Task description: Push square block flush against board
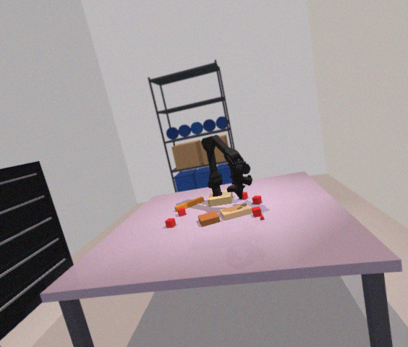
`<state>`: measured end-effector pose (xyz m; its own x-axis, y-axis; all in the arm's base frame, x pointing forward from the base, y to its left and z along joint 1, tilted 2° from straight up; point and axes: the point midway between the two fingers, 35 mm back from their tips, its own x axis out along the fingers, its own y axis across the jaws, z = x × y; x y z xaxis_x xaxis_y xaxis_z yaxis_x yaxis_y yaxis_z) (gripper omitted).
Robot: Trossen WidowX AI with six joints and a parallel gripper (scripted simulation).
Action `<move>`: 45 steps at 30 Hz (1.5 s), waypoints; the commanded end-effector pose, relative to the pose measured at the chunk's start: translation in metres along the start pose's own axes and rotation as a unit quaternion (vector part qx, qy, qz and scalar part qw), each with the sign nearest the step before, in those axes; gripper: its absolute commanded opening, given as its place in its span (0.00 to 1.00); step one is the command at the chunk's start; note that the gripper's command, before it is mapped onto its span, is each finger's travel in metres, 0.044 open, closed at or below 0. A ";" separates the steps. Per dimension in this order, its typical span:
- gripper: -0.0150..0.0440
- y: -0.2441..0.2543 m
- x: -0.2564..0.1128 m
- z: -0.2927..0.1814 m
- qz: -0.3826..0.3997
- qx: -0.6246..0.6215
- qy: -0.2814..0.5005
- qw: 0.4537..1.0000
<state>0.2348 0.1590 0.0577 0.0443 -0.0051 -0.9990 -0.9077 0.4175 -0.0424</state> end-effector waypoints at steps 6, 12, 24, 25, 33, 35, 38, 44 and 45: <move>0.25 0.000 0.001 0.031 0.000 -0.156 0.001 0.988; 0.25 0.002 0.002 0.049 0.001 -0.258 0.001 0.966; 0.25 0.004 0.004 0.066 0.002 -0.349 0.000 0.937; 0.25 0.004 0.007 0.067 0.002 -0.349 0.000 0.937; 0.25 0.005 0.059 0.066 0.002 -0.349 0.001 0.937; 0.25 0.005 0.059 0.066 0.002 -0.349 0.001 0.937; 0.25 0.004 0.059 0.065 0.002 -0.349 0.001 0.937; 0.25 -0.001 0.059 0.060 0.002 -0.349 0.001 0.937; 0.25 -0.002 0.059 0.059 0.002 -0.349 0.001 0.937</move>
<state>0.2647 0.2173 0.0013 0.0452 -0.0024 -0.9990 -0.9599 -0.2771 -0.0427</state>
